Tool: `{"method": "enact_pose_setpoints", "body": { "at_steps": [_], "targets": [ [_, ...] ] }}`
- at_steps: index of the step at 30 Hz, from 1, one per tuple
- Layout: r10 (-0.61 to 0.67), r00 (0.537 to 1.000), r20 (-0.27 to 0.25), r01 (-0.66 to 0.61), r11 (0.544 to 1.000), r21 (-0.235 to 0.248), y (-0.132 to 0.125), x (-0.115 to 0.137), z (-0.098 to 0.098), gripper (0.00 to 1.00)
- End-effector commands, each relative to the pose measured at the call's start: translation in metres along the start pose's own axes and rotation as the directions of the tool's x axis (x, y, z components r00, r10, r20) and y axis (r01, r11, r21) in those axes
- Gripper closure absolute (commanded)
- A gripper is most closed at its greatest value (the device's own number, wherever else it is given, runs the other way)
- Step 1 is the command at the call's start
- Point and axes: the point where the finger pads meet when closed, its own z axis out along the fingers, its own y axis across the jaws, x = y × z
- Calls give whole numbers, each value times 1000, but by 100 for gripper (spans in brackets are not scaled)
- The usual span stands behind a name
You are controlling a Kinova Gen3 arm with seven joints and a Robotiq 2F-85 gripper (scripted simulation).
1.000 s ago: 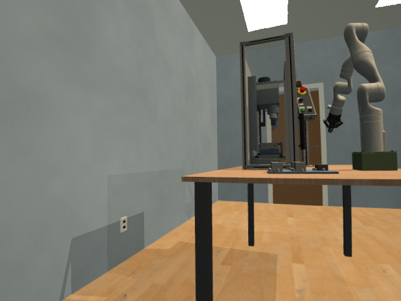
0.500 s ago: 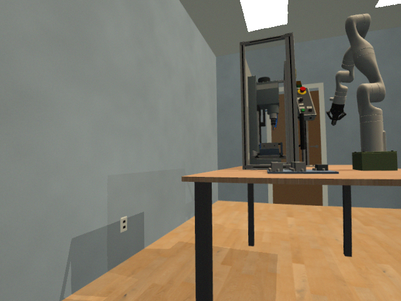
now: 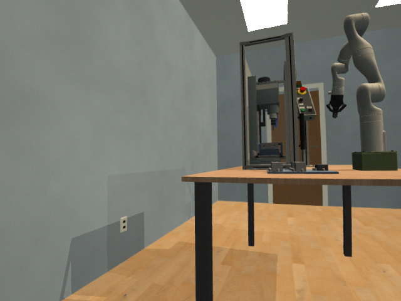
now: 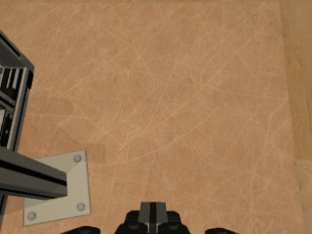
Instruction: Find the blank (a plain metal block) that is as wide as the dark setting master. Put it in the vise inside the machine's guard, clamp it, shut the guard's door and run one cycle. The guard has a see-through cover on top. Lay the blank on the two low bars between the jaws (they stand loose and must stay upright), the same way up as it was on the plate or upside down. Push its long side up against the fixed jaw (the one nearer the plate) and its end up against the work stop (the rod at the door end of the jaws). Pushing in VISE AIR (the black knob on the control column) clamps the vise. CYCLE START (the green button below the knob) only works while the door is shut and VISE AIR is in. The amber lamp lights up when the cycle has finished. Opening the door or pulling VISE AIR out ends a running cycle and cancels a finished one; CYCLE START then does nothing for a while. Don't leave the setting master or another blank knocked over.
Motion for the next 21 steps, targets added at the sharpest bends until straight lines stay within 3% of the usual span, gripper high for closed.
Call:
{"method": "enact_pose_setpoints", "body": {
  "at_steps": [1, 9, 14, 21],
  "targets": [
    [-7, 993, 114, 10, 1000, -27, -5, 11, -32, 90],
    [-7, 993, 114, 10, 1000, -27, -5, 11, -32, 90],
    [-18, 950, 312, 39, 997, -63, -11, 15, -93, 90],
    [-18, 950, 312, 39, 997, -63, -11, 15, -93, 90]
  ]
}}
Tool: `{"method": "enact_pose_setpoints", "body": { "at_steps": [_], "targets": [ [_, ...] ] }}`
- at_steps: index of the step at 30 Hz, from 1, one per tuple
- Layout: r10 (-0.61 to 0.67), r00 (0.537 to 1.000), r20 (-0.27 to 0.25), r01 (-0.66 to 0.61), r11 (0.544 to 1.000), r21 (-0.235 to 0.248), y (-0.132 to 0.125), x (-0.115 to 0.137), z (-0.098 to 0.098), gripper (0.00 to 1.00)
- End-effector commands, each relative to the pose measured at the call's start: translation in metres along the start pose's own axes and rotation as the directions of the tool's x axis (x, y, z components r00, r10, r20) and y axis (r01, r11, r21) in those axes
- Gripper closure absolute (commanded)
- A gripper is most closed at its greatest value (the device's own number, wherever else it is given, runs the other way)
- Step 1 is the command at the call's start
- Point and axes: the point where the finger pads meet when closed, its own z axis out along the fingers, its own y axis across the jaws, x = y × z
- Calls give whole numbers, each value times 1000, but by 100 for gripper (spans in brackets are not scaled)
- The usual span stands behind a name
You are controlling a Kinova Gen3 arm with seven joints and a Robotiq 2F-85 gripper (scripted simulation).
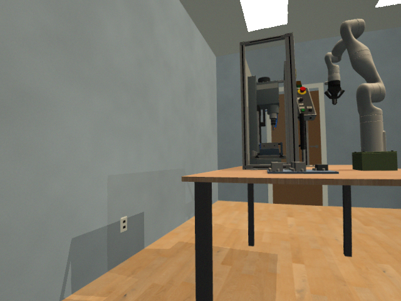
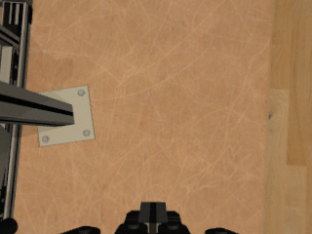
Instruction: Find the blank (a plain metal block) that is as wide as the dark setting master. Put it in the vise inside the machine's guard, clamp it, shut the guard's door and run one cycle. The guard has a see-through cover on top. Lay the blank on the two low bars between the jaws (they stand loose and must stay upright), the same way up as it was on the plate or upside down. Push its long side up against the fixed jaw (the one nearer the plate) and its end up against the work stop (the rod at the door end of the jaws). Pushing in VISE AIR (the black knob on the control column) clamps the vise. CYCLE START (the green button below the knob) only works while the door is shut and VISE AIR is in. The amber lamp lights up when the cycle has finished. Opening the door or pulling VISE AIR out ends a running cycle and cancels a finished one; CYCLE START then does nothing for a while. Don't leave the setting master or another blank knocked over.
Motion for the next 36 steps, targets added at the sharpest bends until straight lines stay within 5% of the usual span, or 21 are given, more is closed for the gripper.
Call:
{"method": "enact_pose_setpoints", "body": {
  "at_steps": [1, 5, 10, 22, 27, 36],
  "targets": [
    [0, 999, 41, 0, 1000, -13, -1, 7, -3, 90],
    [0, 999, 41, 0, 1000, -13, -1, 7, -3, 90],
    [0, 999, 41, 0, 1000, -13, -5, -5, -65, 90],
    [0, 999, 41, 0, 1000, -13, -5, -5, -65, 90],
    [0, 999, 41, 0, 1000, -13, -8, -14, -124, 90],
    [0, 999, 41, 0, 1000, -13, -8, -14, -124, 90]
  ]
}}
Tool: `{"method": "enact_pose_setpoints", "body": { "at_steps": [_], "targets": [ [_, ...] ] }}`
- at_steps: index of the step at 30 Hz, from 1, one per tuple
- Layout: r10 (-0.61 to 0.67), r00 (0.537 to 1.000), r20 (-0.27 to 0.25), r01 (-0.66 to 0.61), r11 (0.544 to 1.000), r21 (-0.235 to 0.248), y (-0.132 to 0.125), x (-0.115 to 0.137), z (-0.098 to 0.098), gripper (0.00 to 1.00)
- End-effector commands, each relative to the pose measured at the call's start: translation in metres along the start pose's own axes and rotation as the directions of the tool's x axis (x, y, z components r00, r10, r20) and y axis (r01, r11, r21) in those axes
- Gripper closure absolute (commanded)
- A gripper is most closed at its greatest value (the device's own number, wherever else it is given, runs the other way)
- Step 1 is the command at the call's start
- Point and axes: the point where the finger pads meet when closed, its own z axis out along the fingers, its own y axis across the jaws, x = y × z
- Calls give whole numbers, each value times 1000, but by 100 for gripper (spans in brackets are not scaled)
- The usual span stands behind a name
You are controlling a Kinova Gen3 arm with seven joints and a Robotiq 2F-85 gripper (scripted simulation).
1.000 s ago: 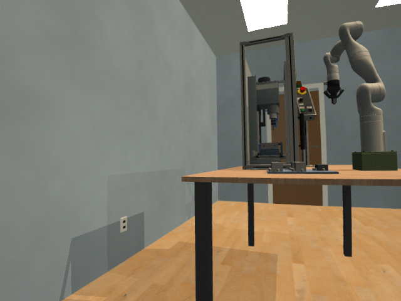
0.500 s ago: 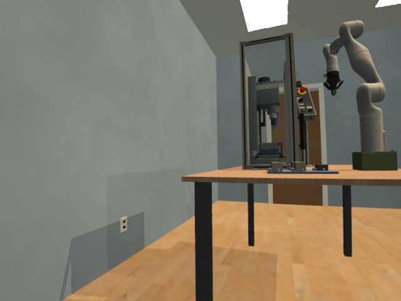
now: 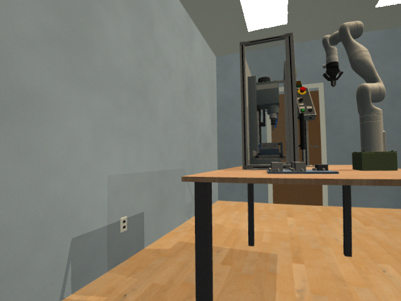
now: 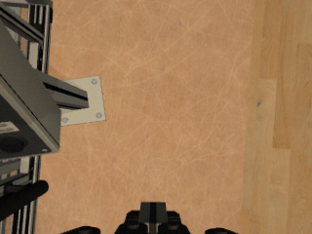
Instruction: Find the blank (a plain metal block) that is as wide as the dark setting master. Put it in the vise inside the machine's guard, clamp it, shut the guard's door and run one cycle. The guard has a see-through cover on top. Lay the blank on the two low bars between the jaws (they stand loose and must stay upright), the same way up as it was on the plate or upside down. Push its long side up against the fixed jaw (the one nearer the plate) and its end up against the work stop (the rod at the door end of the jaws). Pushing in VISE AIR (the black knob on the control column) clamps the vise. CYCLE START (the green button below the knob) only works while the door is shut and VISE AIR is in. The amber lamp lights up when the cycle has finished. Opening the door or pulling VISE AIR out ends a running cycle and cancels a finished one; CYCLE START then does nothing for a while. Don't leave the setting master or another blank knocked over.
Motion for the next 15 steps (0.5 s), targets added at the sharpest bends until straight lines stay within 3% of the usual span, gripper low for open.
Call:
{"method": "enact_pose_setpoints", "body": {
  "at_steps": [1, 8, 15],
  "targets": [
    [6, 1000, 2, -6, 1000, -1, 0, 1, -1, 90],
    [6, 1000, 2, -6, 1000, -1, -1, -2, -18, 90],
    [6, 1000, 2, -6, 1000, -1, -1, -2, -18, 90]
  ]
}}
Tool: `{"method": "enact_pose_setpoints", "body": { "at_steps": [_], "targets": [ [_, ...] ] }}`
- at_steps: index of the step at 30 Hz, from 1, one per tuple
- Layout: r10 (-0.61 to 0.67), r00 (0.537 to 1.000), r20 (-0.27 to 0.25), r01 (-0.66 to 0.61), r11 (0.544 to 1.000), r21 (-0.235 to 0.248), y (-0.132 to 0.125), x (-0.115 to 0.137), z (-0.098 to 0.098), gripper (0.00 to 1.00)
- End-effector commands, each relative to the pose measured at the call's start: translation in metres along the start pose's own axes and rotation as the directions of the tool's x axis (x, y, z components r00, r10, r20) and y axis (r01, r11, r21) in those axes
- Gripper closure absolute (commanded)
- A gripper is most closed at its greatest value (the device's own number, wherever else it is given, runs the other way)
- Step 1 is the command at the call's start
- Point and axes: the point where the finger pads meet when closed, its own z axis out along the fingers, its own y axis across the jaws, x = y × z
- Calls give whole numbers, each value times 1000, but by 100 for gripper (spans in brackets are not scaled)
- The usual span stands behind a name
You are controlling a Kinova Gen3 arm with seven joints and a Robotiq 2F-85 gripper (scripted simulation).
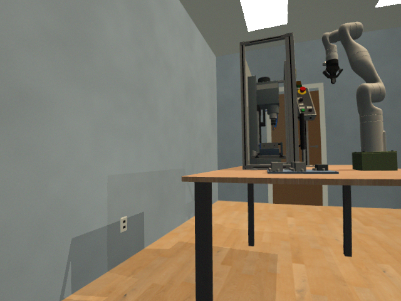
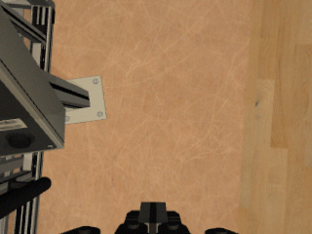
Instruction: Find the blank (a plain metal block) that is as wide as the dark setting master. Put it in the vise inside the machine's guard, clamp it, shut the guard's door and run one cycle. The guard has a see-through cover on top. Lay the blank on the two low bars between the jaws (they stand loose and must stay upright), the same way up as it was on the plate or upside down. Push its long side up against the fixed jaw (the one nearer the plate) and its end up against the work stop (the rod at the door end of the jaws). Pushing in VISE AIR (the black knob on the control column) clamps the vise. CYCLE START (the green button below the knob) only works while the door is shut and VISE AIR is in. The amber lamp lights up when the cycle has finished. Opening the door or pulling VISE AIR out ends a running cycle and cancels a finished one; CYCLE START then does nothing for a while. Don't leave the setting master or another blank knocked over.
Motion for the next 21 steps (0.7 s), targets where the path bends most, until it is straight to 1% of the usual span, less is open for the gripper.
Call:
{"method": "enact_pose_setpoints", "body": {
  "at_steps": [1, 5, 10, 21],
  "targets": [
    [8, 1000, 2, -8, 1000, 2, 0, 1, -1, 90],
    [8, 1000, 2, -8, 1000, 2, 0, 1, -1, 90],
    [8, 1000, 2, -8, 1000, 2, -14, -58, -1, 90],
    [8, 1000, 2, -8, 1000, 2, -14, -58, -1, 90]
  ]
}}
